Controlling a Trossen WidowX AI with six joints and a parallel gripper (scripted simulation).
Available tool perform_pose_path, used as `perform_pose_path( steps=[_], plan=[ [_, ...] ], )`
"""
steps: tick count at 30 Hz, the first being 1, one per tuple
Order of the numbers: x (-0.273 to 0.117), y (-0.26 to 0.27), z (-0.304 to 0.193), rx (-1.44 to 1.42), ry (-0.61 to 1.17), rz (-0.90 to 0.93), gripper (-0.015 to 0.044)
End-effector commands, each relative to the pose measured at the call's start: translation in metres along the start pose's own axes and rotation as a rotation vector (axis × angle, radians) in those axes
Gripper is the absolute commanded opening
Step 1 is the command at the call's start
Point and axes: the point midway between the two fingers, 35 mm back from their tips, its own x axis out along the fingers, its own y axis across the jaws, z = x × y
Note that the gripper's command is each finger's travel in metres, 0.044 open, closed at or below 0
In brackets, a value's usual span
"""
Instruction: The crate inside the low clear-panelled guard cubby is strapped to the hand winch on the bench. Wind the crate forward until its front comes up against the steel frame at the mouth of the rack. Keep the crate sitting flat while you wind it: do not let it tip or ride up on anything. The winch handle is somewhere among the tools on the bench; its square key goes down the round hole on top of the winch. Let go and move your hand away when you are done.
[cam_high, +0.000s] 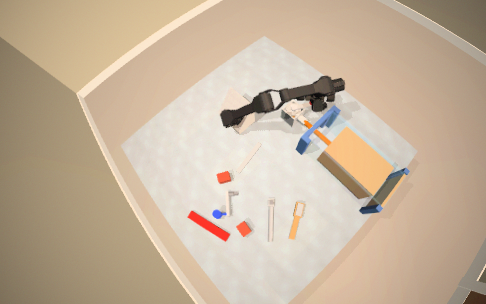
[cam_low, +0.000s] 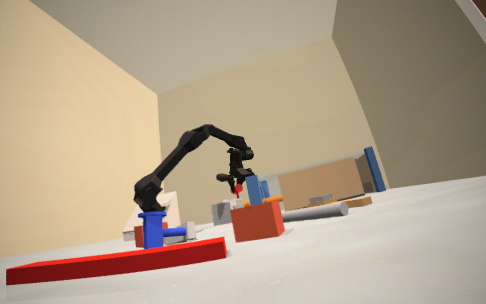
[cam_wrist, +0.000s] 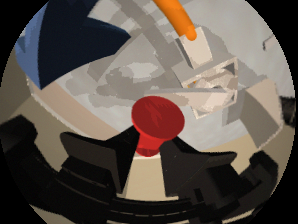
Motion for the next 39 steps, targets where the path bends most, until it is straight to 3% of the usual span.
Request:
perform_pose_path(
  steps=[1, 39],
  plan=[
    [0.006, -0.007, -0.013, -0.006, 0.017, -0.013, 0.0],
    [0.02, -0.037, -0.045, -0.008, 0.02, -0.015, 0.0]
  ],
)
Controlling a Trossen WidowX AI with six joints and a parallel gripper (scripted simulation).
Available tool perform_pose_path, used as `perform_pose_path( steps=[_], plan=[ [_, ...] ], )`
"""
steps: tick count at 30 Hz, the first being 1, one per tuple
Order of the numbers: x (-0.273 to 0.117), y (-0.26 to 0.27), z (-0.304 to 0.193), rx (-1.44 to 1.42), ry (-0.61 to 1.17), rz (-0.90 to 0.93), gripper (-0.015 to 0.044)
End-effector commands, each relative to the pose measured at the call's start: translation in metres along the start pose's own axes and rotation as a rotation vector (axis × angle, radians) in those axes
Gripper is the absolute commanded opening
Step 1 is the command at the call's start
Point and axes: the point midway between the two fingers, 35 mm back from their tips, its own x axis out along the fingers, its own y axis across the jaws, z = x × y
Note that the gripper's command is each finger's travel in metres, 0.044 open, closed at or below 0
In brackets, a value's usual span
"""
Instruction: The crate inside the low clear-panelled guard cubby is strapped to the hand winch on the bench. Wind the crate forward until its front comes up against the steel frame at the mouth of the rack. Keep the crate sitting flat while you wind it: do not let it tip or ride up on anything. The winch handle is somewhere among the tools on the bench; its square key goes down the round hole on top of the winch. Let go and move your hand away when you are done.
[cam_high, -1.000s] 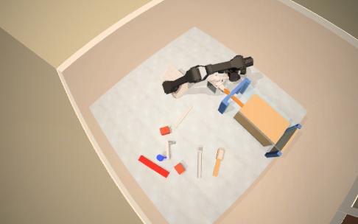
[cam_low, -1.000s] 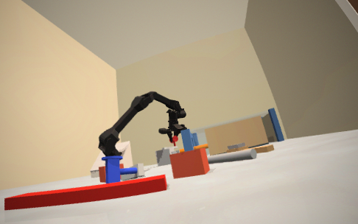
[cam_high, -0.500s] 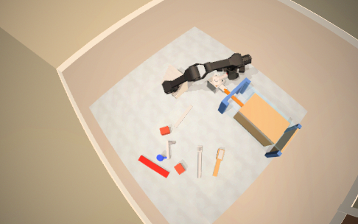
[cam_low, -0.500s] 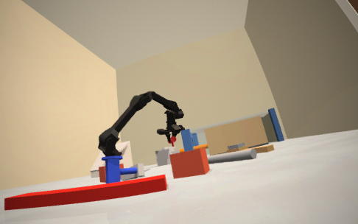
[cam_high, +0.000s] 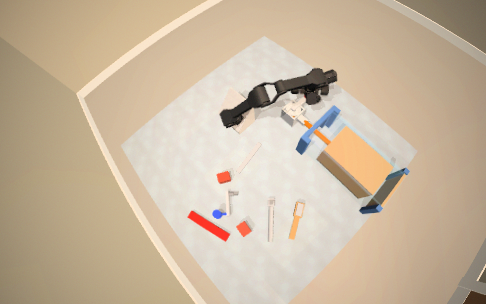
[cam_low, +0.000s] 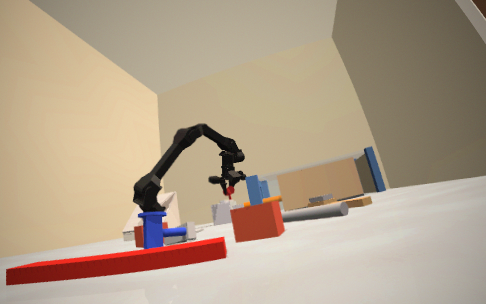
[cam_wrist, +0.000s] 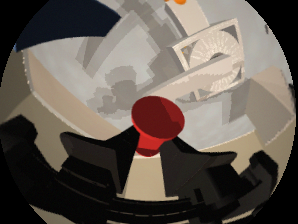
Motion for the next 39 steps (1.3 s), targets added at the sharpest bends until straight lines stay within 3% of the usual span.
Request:
perform_pose_path(
  steps=[1, 39],
  plan=[
    [0.005, -0.012, -0.008, -0.004, 0.008, -0.026, 0.0],
    [0.012, -0.055, -0.024, -0.005, 0.01, -0.029, 0.0]
  ],
)
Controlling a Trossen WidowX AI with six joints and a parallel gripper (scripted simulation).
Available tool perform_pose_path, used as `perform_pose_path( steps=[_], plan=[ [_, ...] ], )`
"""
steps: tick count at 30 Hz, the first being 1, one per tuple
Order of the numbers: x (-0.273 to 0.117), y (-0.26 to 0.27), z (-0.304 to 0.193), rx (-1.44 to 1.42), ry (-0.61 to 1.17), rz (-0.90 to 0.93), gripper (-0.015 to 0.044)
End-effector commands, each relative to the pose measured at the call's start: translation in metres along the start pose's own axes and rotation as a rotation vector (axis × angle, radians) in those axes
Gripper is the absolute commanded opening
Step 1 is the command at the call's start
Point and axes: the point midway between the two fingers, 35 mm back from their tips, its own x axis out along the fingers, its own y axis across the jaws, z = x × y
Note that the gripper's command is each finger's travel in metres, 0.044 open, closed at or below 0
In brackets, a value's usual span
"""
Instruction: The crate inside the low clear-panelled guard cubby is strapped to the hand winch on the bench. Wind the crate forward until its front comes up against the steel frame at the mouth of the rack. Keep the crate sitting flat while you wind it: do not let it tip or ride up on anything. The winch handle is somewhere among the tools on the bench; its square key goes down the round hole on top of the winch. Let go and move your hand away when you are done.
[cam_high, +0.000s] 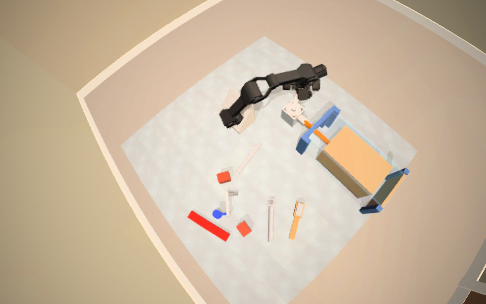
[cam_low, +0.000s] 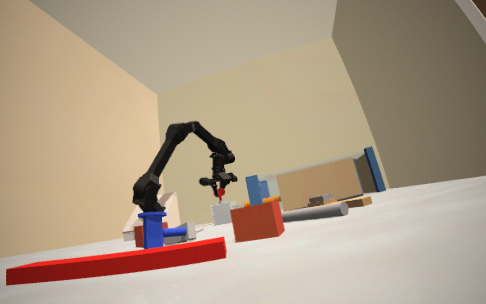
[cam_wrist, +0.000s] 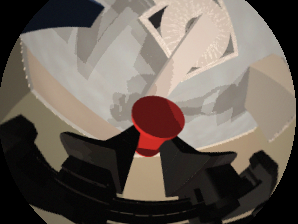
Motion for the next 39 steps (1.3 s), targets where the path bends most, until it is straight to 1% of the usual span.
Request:
perform_pose_path(
  steps=[1, 39],
  plan=[
    [0.004, -0.015, -0.002, 0.003, -0.001, -0.029, 0.0],
    [0.001, -0.06, 0.001, 0.003, -0.001, -0.032, 0.0]
  ],
)
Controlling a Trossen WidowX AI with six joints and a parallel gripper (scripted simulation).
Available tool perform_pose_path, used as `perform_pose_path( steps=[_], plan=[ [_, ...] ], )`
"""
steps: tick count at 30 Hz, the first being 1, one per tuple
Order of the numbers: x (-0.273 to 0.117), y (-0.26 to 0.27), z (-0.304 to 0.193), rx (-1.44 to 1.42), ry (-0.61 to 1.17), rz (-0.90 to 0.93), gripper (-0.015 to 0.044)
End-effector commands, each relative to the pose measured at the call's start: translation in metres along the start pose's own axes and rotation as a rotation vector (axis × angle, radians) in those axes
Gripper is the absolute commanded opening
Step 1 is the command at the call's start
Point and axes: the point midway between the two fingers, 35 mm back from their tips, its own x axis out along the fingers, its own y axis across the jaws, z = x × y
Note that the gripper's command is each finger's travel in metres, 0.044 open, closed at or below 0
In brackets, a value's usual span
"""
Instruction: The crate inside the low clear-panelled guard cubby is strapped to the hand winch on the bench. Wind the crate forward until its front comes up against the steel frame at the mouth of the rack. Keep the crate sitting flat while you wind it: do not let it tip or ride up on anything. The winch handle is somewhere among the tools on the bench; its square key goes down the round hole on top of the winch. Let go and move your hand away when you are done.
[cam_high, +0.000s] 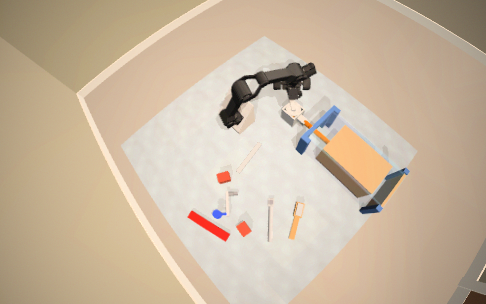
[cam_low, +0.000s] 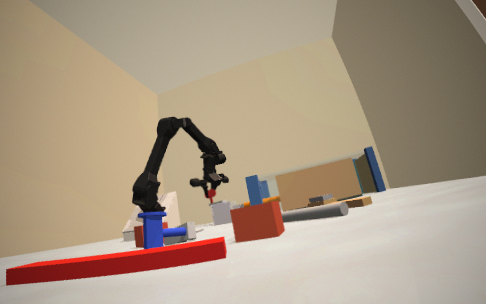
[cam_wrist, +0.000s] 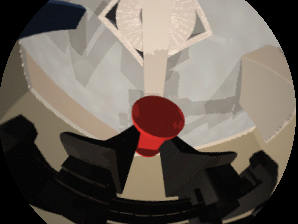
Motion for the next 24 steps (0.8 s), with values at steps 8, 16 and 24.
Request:
perform_pose_path(
  steps=[8, 16, 24],
  plan=[
    [0.0, -0.02, 0.007, 0.011, -0.011, -0.026, 0.0],
    [-0.002, -0.029, 0.011, 0.011, -0.011, -0.026, 0.0],
    [-0.004, -0.037, 0.015, 0.011, -0.012, -0.027, 0.0]
  ],
)
